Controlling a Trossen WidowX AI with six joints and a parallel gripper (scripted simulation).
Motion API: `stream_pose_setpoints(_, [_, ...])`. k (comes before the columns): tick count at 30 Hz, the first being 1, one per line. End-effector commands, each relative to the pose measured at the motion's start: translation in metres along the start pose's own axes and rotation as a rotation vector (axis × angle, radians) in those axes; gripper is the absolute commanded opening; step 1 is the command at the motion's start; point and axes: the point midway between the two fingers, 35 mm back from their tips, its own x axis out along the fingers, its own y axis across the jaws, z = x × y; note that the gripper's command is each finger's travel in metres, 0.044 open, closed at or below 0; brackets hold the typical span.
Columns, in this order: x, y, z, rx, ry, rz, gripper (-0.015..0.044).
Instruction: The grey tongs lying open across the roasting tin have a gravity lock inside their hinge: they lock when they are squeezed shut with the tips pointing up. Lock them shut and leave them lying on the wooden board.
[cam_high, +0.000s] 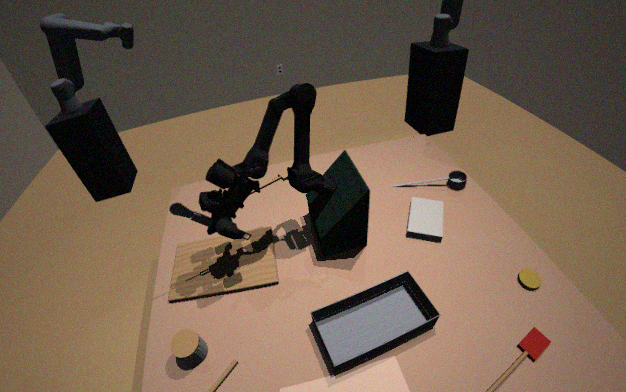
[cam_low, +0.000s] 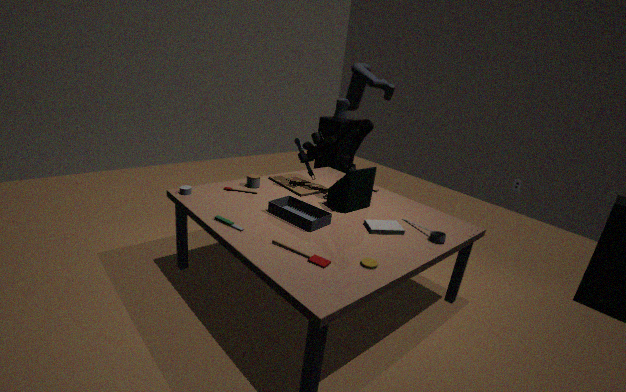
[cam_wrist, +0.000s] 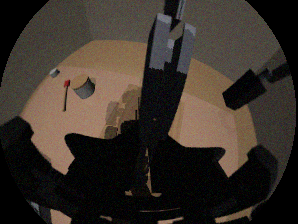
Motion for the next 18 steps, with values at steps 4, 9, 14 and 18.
stream_pose_setpoints(4, [0.0, 0.001, 0.001, -0.003, -0.007, 0.005, -0.015])
stream_pose_setpoints(9, [0.001, 0.001, 0.002, -0.002, 0.008, 0.007, -0.015])
stream_pose_setpoints(14, [0.007, 0.002, 0.005, 0.002, 0.075, 0.015, -0.015])
stream_pose_setpoints(18, [0.011, 0.003, 0.007, 0.006, 0.136, 0.022, -0.015])
